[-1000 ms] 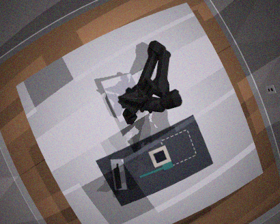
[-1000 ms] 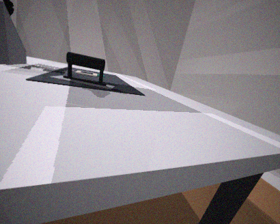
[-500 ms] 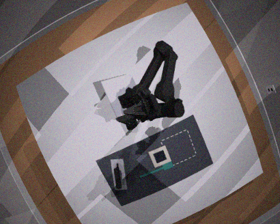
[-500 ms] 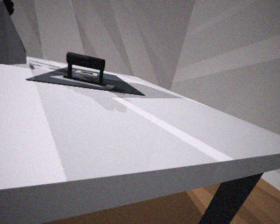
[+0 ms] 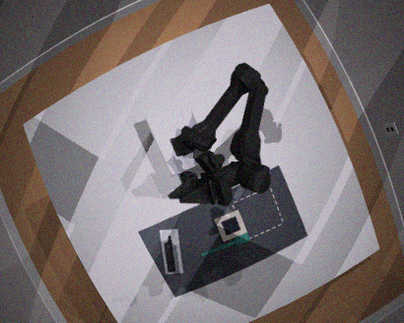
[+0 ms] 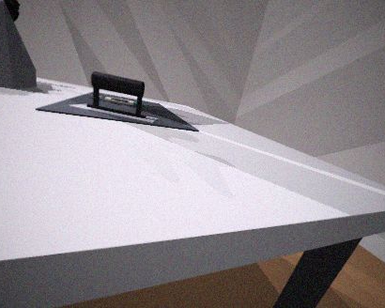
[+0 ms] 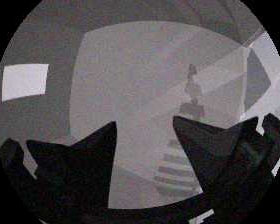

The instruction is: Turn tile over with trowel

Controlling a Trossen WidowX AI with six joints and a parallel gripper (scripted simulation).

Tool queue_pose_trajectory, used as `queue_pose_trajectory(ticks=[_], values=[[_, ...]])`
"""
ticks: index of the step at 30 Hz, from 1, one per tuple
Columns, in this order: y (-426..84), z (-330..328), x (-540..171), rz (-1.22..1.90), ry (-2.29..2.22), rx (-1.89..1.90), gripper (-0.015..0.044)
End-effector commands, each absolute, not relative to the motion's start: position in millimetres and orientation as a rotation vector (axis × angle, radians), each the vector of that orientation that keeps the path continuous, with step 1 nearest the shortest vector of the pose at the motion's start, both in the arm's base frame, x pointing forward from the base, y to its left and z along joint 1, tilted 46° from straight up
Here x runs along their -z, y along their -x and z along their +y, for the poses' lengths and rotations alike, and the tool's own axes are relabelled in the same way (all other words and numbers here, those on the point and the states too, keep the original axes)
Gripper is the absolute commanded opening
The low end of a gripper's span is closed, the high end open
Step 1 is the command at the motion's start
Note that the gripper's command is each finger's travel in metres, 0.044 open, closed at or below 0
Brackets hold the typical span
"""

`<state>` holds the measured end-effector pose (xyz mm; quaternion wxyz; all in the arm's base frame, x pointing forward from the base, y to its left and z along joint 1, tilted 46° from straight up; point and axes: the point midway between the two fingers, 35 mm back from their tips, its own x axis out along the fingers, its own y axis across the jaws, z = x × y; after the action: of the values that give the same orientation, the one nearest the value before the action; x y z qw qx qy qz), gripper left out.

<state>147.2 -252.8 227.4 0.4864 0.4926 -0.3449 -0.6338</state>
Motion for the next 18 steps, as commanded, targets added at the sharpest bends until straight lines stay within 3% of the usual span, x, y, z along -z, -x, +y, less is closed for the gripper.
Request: queue_pose_trajectory(ticks=[1,18], values=[[-165,-257,-224,-0.703,-1.183,1.551,0.0270],[-239,-270,-182,-0.050,-1.081,1.522,0.0270]])
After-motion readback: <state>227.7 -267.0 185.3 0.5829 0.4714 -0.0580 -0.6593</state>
